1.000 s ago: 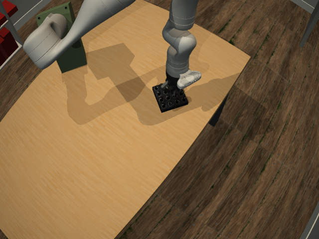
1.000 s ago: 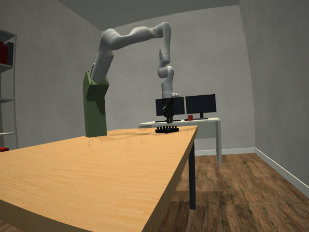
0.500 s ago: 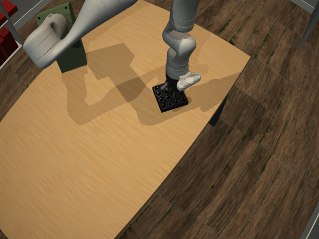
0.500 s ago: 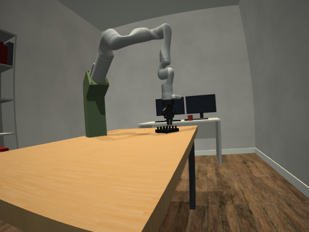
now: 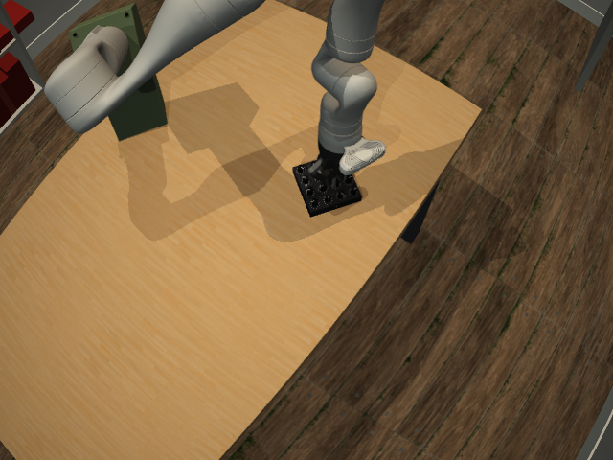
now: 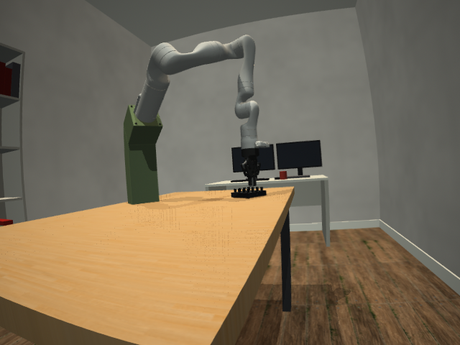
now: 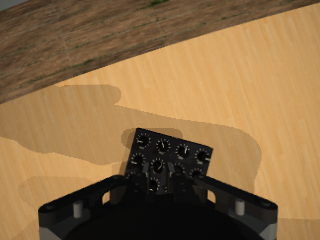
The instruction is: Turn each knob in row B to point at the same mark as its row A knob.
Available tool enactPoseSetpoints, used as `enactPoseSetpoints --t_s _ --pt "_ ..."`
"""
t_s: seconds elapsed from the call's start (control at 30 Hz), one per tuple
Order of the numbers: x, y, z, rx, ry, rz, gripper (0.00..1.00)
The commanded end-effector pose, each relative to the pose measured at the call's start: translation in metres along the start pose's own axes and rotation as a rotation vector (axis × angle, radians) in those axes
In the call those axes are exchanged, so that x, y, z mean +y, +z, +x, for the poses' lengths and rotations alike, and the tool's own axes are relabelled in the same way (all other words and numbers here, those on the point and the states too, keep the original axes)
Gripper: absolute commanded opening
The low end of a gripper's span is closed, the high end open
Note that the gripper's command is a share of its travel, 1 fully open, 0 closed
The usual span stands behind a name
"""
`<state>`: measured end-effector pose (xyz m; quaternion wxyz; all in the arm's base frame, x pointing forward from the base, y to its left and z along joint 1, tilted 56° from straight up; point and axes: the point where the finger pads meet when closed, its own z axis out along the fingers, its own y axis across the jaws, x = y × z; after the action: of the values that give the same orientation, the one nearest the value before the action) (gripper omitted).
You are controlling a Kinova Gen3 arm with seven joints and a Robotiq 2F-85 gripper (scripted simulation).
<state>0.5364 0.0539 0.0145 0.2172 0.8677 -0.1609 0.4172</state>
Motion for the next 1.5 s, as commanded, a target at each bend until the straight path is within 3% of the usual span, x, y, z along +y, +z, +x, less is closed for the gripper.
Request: enactPoseSetpoints --t_s 0.0,0.93,1.47 --pt "-0.001 -0.001 0.000 0.000 0.000 0.001 0.19" --pt "-0.001 0.000 0.000 0.000 0.000 0.001 0.19" --pt "-0.001 0.010 0.000 0.000 0.000 0.001 0.19"
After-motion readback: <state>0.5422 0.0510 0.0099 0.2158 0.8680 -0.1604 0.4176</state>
